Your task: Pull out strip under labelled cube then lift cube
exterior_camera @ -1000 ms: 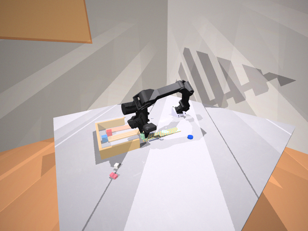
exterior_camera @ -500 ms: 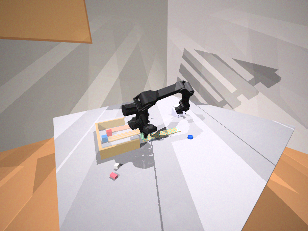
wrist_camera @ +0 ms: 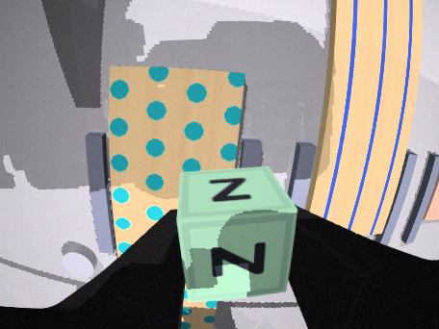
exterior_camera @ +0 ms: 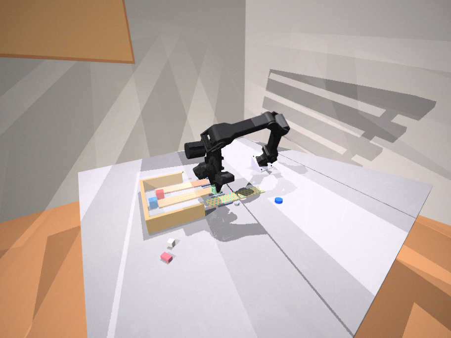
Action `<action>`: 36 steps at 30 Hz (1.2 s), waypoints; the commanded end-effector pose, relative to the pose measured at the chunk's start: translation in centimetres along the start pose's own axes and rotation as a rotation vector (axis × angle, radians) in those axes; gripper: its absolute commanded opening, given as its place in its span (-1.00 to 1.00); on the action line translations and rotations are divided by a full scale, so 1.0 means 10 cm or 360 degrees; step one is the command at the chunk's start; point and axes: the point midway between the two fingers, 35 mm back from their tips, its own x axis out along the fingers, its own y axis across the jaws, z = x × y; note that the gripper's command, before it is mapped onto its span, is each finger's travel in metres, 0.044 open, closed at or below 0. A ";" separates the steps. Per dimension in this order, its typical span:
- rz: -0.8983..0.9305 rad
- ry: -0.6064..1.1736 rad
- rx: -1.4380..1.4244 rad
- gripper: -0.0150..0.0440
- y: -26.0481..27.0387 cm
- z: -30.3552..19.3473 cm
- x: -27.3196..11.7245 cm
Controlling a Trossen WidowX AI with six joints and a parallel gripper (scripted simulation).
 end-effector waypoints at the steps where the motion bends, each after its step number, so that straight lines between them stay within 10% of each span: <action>1: -0.0004 -0.0007 -0.0005 -0.49 -0.05 -0.17 -0.13; 36: -0.0007 -0.0002 0.0002 -0.49 -0.36 -1.00 -0.39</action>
